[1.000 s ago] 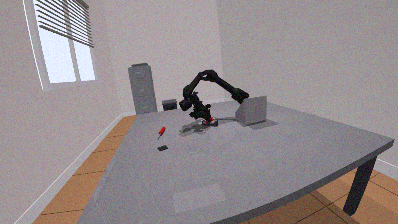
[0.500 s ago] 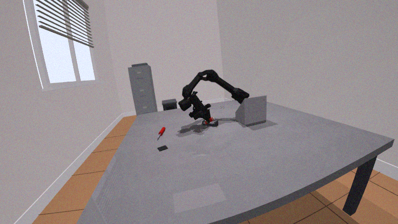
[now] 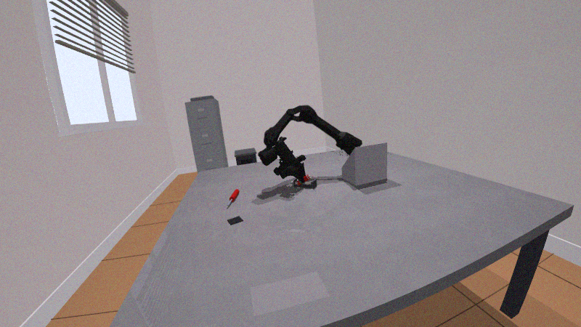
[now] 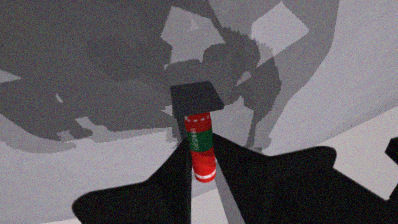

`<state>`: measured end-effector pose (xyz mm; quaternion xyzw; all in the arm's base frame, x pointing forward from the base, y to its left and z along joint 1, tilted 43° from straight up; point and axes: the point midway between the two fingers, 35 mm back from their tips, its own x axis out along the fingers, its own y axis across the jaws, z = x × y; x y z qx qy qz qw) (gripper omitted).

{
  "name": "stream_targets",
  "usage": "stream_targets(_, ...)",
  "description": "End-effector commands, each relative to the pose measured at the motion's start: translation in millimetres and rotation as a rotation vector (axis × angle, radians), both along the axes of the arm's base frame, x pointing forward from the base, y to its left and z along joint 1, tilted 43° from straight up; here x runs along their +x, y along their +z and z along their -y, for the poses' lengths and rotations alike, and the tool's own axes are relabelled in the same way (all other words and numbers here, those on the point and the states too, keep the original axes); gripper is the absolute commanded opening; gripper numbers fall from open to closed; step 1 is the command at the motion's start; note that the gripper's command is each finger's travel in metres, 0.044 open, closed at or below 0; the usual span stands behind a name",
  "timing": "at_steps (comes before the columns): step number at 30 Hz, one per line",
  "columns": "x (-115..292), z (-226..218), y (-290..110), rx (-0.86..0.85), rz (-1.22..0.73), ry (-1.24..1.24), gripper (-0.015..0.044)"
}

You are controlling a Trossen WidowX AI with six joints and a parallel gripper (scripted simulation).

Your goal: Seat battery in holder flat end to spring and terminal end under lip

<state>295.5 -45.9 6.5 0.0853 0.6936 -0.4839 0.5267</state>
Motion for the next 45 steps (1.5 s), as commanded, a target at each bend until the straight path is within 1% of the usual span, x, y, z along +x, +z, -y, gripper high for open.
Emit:
stream_targets(1, 5, 2, 2, -0.018, 0.019, 0.009, 0.0073)
stream_targets(10, 4, 2, 1, -0.029, 0.026, 0.018, 0.0073)
stream_targets(45, -2, 0, -12, -0.207, 0.155, 0.155, 0.0073)
